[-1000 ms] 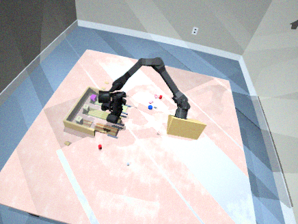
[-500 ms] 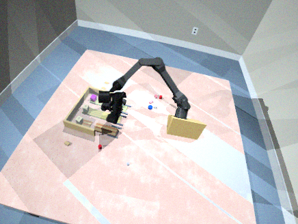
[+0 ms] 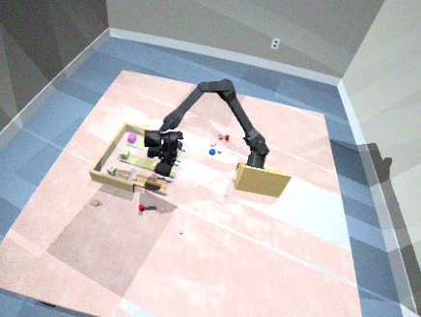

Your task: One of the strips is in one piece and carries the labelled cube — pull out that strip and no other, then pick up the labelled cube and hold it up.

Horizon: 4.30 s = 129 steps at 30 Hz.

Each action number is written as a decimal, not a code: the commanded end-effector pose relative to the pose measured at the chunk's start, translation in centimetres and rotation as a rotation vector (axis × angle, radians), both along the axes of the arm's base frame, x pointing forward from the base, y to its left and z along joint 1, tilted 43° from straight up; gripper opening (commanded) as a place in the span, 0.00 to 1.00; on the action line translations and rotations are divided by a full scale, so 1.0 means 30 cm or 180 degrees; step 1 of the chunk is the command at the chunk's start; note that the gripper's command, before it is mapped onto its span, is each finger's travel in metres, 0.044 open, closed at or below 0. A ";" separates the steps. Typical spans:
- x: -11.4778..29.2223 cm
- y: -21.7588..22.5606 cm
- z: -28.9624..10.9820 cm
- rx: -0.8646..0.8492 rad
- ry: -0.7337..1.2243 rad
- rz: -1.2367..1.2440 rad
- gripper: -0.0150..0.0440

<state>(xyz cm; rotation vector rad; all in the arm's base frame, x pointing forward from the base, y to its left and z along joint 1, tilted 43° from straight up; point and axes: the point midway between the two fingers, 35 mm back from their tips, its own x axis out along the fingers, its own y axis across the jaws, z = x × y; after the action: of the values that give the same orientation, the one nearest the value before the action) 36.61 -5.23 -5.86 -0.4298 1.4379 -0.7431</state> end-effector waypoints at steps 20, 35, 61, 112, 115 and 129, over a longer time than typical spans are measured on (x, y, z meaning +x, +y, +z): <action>-0.139 0.013 -0.027 0.0013 0.0081 -0.0028 0.25; -0.211 0.026 -0.035 0.0014 0.0085 -0.0028 0.25; -0.322 0.047 -0.047 0.0015 0.0092 -0.0028 0.25; -0.532 0.088 -0.069 0.0020 0.0103 -0.0028 0.25; -0.544 0.090 -0.070 0.0020 0.0104 -0.0028 0.25; -0.552 0.092 -0.071 0.0020 0.0104 -0.0028 0.25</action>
<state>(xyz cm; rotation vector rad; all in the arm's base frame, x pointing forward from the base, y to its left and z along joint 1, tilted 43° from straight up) 21.18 -2.10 -7.81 -0.4317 1.4390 -0.7358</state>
